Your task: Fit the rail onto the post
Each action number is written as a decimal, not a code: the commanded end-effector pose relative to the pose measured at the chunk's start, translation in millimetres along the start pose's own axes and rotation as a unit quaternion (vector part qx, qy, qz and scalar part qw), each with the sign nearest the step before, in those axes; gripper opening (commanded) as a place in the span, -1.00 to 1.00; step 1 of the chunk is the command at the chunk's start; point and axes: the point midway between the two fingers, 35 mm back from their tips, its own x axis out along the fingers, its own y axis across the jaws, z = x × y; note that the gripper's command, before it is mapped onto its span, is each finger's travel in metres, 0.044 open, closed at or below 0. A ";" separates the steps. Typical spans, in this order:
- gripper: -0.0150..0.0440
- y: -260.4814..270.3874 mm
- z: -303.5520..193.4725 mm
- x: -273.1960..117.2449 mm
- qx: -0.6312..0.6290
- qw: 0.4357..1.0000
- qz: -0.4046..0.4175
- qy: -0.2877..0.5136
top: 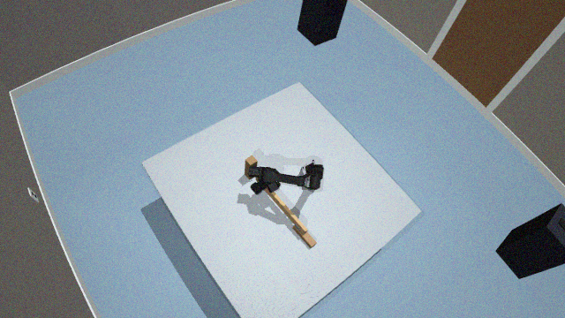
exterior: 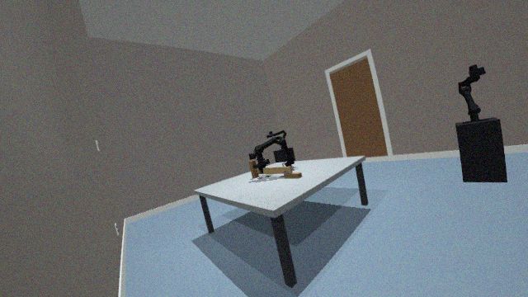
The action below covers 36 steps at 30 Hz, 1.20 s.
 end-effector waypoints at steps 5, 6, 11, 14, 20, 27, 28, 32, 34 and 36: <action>-0.49 -0.5 -4.7 -3.4 -0.001 1.000 -0.004 0.003; -0.49 -0.5 -5.0 -3.4 -0.001 1.000 -0.004 0.003; -0.49 -0.5 -6.6 -3.5 -0.001 1.000 -0.004 0.003; -0.49 -0.5 -7.6 -3.5 -0.001 1.000 -0.004 0.003; -0.49 -0.5 -9.5 -3.4 -0.001 1.000 -0.004 0.003; -0.49 -0.5 -11.7 -3.4 -0.001 1.000 -0.004 0.003; -0.49 -0.5 -12.0 -3.5 -0.001 1.000 -0.004 0.003; -0.49 -0.5 -13.3 -3.5 -0.001 1.000 -0.004 0.003; -0.49 -0.5 -13.9 -3.6 -0.001 1.000 -0.004 0.003; -0.49 -0.5 -14.6 -3.6 -0.001 1.000 -0.004 0.003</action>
